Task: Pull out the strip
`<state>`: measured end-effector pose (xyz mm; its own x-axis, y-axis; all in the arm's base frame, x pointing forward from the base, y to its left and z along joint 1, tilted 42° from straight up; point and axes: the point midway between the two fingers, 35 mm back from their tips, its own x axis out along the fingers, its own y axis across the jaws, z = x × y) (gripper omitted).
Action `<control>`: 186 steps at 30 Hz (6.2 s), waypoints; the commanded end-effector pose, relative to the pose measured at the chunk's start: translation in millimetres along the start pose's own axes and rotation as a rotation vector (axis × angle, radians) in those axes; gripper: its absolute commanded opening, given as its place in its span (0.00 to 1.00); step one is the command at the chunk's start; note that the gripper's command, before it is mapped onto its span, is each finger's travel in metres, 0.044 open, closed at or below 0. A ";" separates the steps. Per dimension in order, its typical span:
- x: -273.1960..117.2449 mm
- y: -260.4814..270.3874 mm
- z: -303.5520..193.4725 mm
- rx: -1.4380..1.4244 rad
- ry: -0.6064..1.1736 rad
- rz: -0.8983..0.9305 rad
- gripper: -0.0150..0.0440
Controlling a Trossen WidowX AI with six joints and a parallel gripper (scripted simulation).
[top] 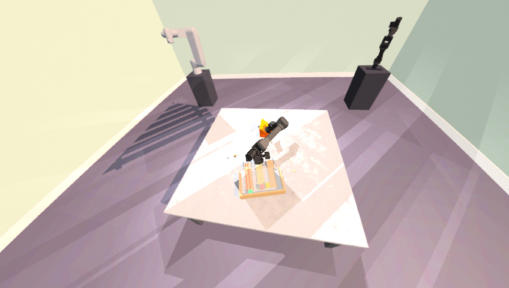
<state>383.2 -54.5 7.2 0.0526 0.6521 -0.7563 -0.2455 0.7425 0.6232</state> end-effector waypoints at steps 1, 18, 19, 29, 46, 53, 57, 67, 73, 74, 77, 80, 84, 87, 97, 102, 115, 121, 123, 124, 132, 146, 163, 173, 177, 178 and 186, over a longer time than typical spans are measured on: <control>6.6 0.4 -0.5 0.005 -0.001 0.004 0.25; 34.1 1.3 -4.4 0.005 -0.002 0.006 0.25; 35.5 1.3 -4.7 0.005 -0.002 0.006 0.25; 36.5 1.4 -4.9 0.005 -0.002 0.006 0.25; 37.5 1.4 -4.9 0.005 -0.002 0.006 0.25; 38.2 1.5 -4.9 0.005 -0.002 0.006 0.25; 38.6 1.5 -4.9 0.005 -0.002 0.006 0.25; 39.6 1.5 -4.8 0.005 -0.002 0.006 0.25; 39.6 0.9 -11.8 0.005 -0.002 0.006 0.25; 39.7 0.8 -13.3 0.005 -0.002 0.006 0.25; 39.8 0.5 -18.1 0.005 -0.001 0.006 0.25; 40.0 0.3 -22.7 0.005 -0.001 0.006 0.25; 40.2 0.1 -28.9 0.006 -0.001 0.006 0.25; 40.4 0.0 -33.4 0.006 -0.001 0.006 0.25; 41.0 -0.3 -49.3 0.006 0.000 0.006 0.25; 41.4 -0.5 -57.1 0.007 0.000 0.006 0.25; 42.1 -0.8 -76.7 0.007 0.001 0.006 0.25; 42.3 -0.9 -85.8 0.008 0.001 0.005 0.25; 42.3 -1.0 -89.0 0.008 0.002 0.005 0.25; 42.3 -1.0 -90.6 0.008 0.002 0.005 0.25; 42.4 -1.2 -103.4 0.008 0.002 0.005 0.25; 42.4 -1.5 -125.5 0.009 0.003 0.005 0.25; 42.4 -1.9 -151.8 0.010 0.004 0.005 0.25; 42.4 -2.1 -167.1 0.010 0.005 0.004 0.25; 42.3 -2.2 -173.3 0.010 0.005 0.004 0.25; 42.3 -2.2 -174.9 0.010 0.005 0.004 0.25; 42.3 -2.4 -187.1 0.011 0.006 0.004 0.25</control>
<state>216.3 -60.4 -60.2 0.0699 0.6510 -0.7559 -0.2427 0.7460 0.6201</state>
